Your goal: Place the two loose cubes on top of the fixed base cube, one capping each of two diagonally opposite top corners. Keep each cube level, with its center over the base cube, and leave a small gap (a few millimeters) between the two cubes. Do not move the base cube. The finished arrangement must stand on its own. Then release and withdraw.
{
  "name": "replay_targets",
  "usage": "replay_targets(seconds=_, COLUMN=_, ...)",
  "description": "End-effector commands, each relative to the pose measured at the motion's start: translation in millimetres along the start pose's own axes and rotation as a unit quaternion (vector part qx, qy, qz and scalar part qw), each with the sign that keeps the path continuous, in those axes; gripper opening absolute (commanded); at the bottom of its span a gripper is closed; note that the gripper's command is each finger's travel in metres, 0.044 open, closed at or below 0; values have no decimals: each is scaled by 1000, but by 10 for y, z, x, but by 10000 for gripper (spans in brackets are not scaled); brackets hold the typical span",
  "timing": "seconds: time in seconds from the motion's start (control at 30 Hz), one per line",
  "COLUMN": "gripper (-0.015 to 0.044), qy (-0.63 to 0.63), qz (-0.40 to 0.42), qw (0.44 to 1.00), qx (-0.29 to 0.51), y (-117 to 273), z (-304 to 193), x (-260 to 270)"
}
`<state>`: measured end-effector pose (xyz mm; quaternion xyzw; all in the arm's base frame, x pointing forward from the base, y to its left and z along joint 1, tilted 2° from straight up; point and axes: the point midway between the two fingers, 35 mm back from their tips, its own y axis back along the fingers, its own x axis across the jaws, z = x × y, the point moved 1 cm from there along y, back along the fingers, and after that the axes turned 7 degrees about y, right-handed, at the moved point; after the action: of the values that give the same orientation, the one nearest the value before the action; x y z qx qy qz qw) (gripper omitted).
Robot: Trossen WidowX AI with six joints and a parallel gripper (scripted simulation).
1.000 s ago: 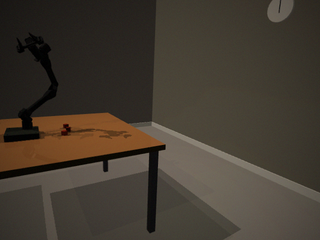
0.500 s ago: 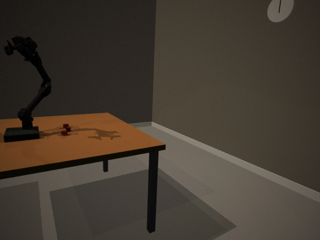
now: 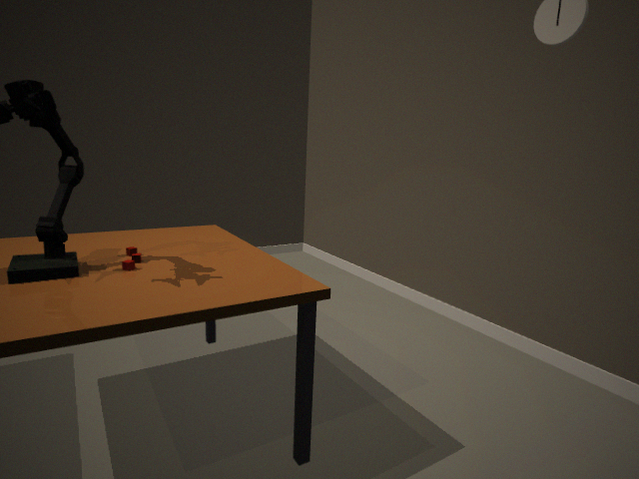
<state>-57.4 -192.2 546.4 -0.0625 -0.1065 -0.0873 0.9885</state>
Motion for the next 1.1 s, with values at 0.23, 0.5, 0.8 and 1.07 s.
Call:
replay_targets(seconds=0.23, gripper=265, qy=102, qz=101, qw=978, qx=155, y=-528, z=-887, x=305)
replay_targets(seconds=0.5, gripper=265, qy=198, qz=198, qw=928, qx=247, y=-665, z=-1577, x=712)
replay_targets(seconds=0.8, gripper=265, qy=318, qz=322, qw=832, qx=321, y=-538, z=-2355, x=1228)
replay_targets(seconds=1.07, gripper=265, qy=427, qz=435, qw=709, qx=355, y=-187, z=-3003, x=1641)
